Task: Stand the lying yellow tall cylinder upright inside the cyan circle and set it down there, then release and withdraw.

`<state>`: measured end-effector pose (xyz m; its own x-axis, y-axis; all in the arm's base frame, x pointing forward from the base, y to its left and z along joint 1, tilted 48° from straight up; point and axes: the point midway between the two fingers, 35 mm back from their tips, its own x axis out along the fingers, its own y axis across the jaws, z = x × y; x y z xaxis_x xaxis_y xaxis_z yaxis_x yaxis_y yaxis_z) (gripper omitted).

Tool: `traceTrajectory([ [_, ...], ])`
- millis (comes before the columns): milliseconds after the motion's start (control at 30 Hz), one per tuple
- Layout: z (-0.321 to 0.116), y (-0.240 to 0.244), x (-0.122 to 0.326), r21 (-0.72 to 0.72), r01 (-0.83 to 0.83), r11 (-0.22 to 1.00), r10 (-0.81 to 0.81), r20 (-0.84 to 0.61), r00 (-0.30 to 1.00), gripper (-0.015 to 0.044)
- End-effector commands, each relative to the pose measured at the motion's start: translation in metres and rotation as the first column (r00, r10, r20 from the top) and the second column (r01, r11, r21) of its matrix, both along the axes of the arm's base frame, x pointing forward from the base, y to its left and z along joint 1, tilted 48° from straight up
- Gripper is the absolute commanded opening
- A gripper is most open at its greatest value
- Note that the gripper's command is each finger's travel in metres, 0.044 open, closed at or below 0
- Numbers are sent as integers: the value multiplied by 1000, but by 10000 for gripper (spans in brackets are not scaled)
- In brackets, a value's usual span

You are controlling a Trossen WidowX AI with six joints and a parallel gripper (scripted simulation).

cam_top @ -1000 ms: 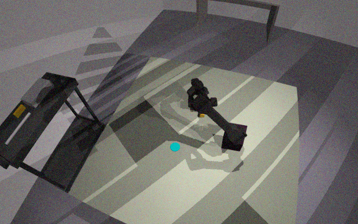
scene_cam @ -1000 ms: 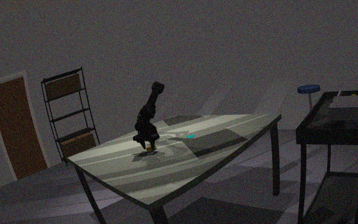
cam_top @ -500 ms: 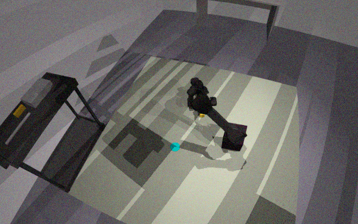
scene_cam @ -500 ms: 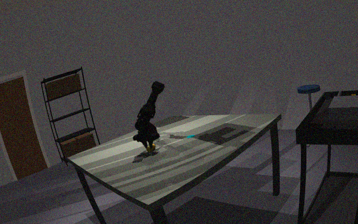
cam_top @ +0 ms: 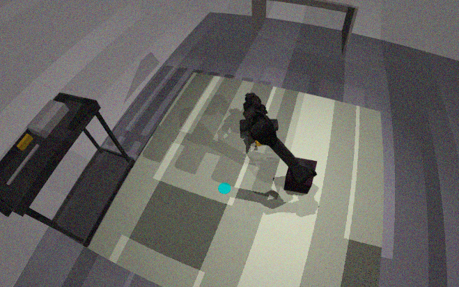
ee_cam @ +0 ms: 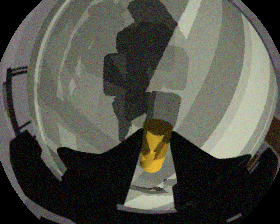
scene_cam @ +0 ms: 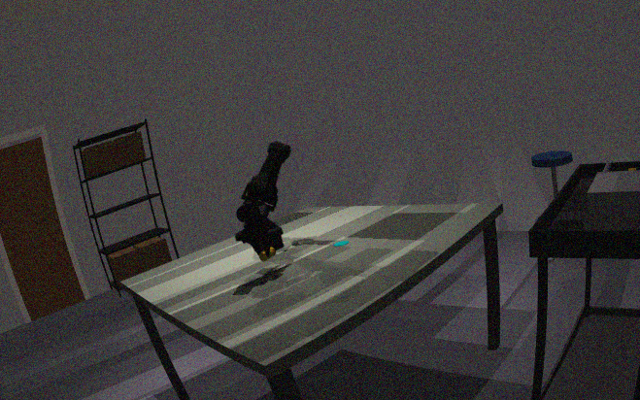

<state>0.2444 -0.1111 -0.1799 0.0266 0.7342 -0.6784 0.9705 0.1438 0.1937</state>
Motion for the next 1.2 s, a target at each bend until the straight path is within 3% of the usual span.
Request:
traceTrajectory([
  [0, 8, -12, 2, -10, -4, 1000, 4, 6, 1000, 105],
  [600, 47, -50, -4, -9, -5, 1000, 6, 6, 1000, 105],
  [1167, 72, -40, 19, -59, -113, 992, 118, 88, 989, 105],
])
